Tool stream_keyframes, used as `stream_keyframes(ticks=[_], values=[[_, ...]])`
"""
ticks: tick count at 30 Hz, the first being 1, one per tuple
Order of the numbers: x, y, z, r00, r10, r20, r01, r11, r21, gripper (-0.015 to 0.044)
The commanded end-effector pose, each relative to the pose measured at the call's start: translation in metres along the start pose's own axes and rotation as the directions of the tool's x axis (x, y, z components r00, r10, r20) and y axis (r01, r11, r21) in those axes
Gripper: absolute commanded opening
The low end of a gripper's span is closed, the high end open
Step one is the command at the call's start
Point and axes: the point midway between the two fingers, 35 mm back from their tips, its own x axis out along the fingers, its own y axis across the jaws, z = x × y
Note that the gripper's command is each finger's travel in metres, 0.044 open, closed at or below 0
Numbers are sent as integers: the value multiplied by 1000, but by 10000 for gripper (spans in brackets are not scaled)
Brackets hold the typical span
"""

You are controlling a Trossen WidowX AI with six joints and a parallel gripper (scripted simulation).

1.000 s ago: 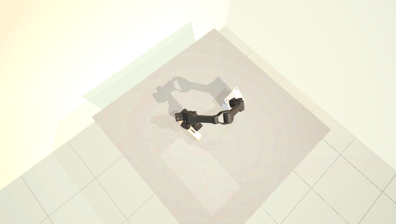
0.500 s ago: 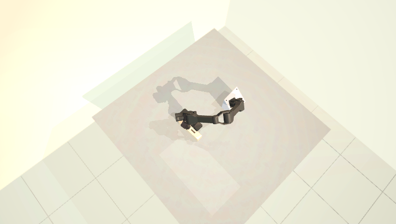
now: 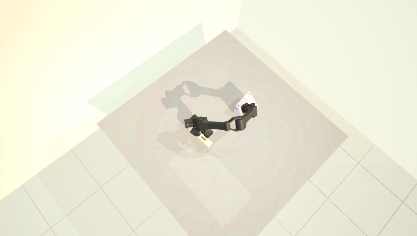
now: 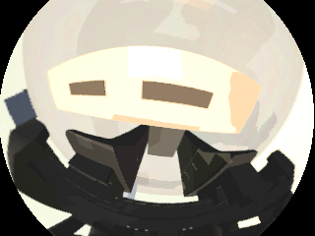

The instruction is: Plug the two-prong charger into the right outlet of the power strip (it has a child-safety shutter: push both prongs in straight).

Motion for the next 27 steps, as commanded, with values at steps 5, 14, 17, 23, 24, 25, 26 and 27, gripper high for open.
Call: stream_keyframes(ticks=[5, 14, 17, 23, 24, 25, 26, 27], values=[[1, 0, 6, 1000, -5, 19, 5, 1000, -20, 0], [1, 0, 4, 1000, -5, 19, 5, 1000, -20, 0], [0, 0, 4, 1000, -5, 19, 5, 1000, -20, 0], [0, 0, 4, 1000, -5, 19, 5, 1000, -20, 0], [0, 0, 4, 1000, -5, 19, 5, 1000, -20, 0], [0, 0, 3, 1000, -5, 19, 5, 1000, -20, 0], [0, 0, 3, 1000, -5, 19, 5, 1000, -20, 0], [-1, 0, 3, 1000, -5, 19, 5, 1000, -20, 0]])
